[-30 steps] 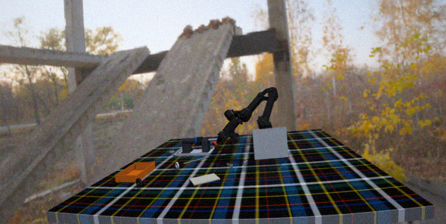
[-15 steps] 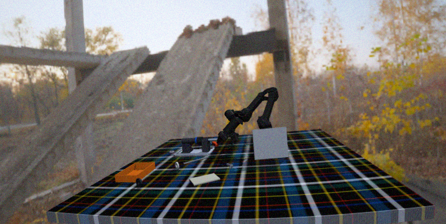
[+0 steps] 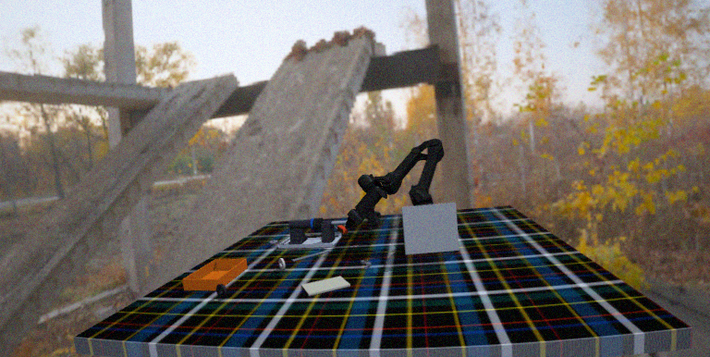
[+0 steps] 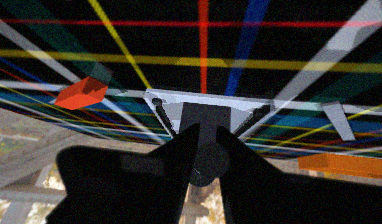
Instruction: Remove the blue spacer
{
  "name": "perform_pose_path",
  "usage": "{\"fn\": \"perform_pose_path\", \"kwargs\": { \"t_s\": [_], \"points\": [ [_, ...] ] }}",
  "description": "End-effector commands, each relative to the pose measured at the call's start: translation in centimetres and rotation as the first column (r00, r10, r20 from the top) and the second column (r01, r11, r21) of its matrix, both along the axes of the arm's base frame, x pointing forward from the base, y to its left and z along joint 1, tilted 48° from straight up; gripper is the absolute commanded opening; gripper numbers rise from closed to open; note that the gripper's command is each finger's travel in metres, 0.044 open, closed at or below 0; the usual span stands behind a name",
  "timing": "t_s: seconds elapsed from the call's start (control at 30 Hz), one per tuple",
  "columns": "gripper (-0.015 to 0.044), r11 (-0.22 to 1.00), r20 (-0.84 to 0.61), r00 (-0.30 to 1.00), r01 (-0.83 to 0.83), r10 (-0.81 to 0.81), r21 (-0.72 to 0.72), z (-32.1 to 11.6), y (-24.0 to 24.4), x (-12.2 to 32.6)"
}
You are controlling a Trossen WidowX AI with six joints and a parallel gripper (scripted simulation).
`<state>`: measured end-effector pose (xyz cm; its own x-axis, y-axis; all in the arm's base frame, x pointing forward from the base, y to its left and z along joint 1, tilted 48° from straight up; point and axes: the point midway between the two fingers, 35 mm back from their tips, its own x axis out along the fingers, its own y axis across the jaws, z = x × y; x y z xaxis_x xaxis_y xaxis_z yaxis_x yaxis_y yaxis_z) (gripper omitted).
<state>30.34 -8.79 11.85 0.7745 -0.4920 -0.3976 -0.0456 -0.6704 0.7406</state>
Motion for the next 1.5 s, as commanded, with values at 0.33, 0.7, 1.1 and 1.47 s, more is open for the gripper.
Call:
{"fn": "perform_pose_path", "kwargs": {
  "t_s": [0.33,0.7,1.1,1.47],
  "points": [
    [0.0,1.0,0.001,1.0,0.0,0.0,-0.003,0.07,-0.03,-0.24],
    [0.0,1.0,0.001,1.0,0.0,0.0,-0.003,0.06,-0.04,-0.37],
    [0.0,1.0,0.001,1.0,0.0,0.0,-0.003,0.04,-0.04,-0.52],
    [0.0,1.0,0.001,1.0,0.0,0.0,-0.003,0.03,-0.05,-0.65]
  ]
}}
